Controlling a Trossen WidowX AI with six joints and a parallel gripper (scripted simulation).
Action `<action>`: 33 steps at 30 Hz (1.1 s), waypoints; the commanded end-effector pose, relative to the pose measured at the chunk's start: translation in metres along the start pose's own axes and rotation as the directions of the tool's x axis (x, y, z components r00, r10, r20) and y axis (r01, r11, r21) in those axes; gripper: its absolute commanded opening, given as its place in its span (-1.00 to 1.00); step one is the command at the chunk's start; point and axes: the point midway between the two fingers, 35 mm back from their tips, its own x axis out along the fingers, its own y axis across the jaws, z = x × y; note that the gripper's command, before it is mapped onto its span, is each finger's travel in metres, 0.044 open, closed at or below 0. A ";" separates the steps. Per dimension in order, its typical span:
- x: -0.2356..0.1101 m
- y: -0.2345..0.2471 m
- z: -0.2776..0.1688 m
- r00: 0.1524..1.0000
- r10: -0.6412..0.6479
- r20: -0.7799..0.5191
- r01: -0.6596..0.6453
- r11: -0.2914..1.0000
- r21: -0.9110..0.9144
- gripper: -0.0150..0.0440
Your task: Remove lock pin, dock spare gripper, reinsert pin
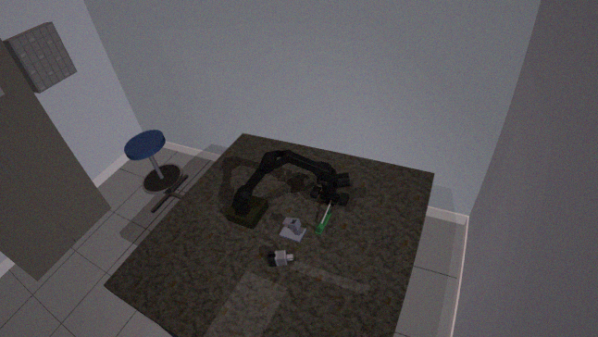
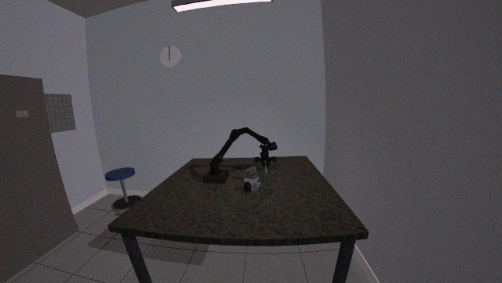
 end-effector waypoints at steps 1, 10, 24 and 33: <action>0.000 0.000 0.000 1.000 0.000 0.000 0.000 1.000 0.000 0.04; -0.010 0.000 0.001 1.000 0.000 0.000 0.000 1.000 0.000 0.19; -0.039 0.003 0.004 1.000 0.016 -0.008 -0.016 1.000 0.004 0.19; -0.058 0.004 0.006 1.000 0.023 -0.012 -0.023 1.000 0.007 0.19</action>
